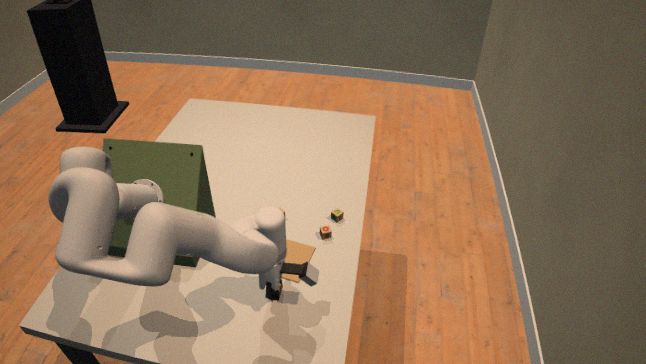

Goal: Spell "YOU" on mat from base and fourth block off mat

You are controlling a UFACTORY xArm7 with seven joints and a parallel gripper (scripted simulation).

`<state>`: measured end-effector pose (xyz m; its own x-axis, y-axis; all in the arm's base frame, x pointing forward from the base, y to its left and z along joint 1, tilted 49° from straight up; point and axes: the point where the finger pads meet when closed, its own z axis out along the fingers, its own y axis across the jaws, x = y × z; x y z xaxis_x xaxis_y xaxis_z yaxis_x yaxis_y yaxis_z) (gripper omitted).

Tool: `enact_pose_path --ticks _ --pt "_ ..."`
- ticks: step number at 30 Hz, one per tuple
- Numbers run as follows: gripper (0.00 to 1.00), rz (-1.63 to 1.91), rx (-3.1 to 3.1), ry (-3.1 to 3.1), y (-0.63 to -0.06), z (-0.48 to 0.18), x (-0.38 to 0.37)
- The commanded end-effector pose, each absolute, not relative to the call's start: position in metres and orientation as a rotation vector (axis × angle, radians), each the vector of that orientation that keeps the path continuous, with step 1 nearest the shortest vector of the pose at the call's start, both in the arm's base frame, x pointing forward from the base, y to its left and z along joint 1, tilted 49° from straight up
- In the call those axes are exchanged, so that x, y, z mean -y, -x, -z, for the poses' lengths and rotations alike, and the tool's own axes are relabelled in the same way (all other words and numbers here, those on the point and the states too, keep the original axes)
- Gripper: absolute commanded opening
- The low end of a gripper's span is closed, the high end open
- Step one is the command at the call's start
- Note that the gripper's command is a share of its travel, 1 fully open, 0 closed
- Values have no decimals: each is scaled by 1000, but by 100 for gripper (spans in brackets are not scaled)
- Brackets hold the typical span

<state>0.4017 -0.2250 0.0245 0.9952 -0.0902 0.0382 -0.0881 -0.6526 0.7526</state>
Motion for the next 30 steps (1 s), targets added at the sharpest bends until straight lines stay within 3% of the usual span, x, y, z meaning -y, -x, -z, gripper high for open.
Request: enact_pose_path --ticks 1,26,30 --pt "27 -1 121 -2286 -403 -25 223" --pt "27 -1 121 -2286 -403 -25 223" --pt "35 -1 121 -2286 -403 -25 223"
